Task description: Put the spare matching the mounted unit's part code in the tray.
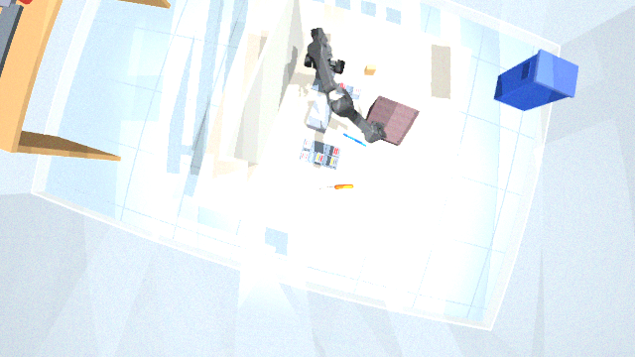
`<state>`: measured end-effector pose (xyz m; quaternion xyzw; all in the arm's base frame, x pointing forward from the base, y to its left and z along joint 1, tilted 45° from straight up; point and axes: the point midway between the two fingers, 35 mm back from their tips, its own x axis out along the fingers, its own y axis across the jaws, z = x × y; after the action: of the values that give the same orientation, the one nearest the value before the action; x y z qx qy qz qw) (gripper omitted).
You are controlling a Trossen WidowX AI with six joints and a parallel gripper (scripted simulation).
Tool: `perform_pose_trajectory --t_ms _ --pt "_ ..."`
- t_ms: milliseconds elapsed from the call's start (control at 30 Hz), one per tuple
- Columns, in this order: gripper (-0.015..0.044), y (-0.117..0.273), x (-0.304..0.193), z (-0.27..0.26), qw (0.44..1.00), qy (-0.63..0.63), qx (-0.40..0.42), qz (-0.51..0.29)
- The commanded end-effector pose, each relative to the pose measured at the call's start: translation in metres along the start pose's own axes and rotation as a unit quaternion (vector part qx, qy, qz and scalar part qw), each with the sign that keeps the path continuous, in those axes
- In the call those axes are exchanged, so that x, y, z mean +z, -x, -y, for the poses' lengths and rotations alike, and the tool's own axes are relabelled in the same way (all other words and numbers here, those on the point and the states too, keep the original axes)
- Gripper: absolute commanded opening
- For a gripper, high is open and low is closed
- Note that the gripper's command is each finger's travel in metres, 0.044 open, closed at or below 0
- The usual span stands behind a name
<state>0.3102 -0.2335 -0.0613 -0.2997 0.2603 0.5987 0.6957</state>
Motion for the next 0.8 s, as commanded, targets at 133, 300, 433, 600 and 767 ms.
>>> perform_pose_trajectory --t_ms 133,300,433,600,767 --pt "0.0000 -0.007 0.000 0.001 1.000 -0.002 -0.001 0.002" --pt "0.0000 -0.011 0.000 0.001 1.000 -0.002 -0.001 0.002" --pt "0.0000 -0.015 0.000 0.001 1.000 -0.002 -0.001 0.002" --pt "0.0000 -0.019 0.000 0.002 1.000 -0.002 -0.001 0.002" --pt "0.0000 -0.023 0.000 0.002 1.000 -0.002 -0.001 0.002"
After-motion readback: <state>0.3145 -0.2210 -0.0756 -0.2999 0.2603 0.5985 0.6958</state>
